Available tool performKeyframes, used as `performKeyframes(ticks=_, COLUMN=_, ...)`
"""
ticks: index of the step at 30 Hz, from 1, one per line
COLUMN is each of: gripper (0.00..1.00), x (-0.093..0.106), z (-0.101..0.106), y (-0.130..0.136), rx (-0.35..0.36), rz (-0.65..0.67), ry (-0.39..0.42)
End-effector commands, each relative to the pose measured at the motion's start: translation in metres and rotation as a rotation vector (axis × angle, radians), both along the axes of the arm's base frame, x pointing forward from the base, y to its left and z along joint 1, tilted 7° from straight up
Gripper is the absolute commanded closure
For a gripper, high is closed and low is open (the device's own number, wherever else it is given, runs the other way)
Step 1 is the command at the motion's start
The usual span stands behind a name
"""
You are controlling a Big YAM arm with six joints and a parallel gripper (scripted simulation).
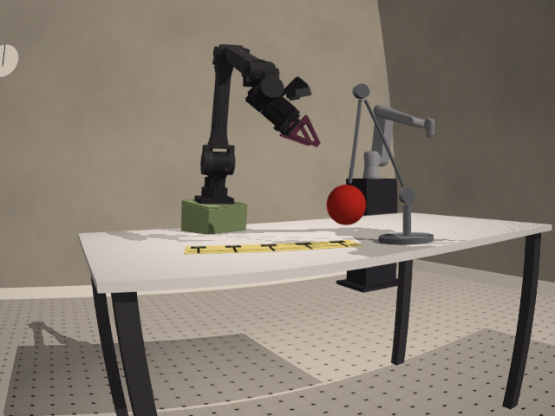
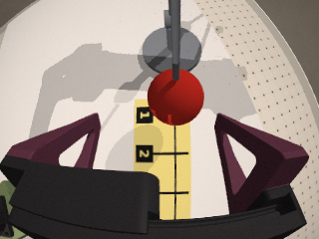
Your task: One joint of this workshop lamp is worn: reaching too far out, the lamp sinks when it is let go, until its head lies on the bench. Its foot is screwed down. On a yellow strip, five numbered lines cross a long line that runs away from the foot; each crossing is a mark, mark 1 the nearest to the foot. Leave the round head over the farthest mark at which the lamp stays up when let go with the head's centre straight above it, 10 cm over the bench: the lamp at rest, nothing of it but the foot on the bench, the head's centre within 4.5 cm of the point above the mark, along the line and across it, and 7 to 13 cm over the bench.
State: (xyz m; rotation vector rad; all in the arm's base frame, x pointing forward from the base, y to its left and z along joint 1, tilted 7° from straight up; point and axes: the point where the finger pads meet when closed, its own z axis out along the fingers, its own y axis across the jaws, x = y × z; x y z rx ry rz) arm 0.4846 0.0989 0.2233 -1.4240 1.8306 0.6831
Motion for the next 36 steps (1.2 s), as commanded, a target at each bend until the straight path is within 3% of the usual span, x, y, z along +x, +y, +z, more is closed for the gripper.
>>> performKeyframes(ticks=1, gripper=0.00, x=0.0141, z=0.0393, y=-0.0056, rx=-0.005, rz=0.006, ry=-0.087)
performKeyframes(ticks=36, gripper=0.00, x=0.0117, z=0.0448, y=-0.0127, rx=-0.005, rz=0.006, ry=-0.087)
